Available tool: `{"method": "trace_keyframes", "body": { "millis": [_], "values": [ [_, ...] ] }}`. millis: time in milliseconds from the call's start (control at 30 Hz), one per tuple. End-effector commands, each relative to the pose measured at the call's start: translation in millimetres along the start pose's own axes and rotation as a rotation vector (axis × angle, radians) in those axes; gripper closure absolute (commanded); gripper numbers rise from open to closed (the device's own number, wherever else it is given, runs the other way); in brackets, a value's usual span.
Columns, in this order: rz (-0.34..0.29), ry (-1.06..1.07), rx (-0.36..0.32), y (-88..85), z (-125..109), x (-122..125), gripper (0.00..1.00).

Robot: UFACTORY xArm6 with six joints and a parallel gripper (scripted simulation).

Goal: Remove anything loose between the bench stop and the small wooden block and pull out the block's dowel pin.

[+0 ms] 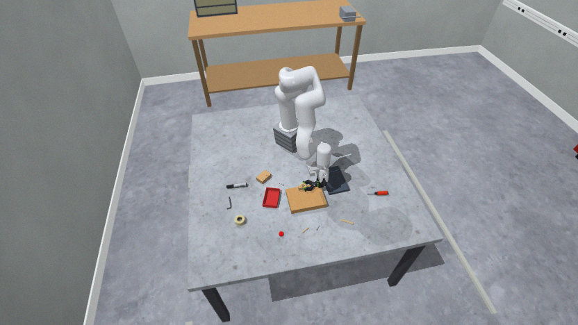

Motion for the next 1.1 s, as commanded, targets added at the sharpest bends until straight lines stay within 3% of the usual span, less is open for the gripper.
{"method": "trace_keyframes", "body": {
  "millis": [0,1067],
  "values": [
    [0.003,0.000,-0.001,-0.9,-0.4,-1.2,0.63],
    [0.003,0.000,-0.001,-0.9,-0.4,-1.2,0.55]
  ]
}}
Point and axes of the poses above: the point where the finger pads meet when closed, its own y axis out along the fingers, its own x axis across the jaws, z = x × y, the point moved 1 cm from there along -y, back along the fingers, and after that the axes turned 5 degrees about y, right-handed, at the moved point
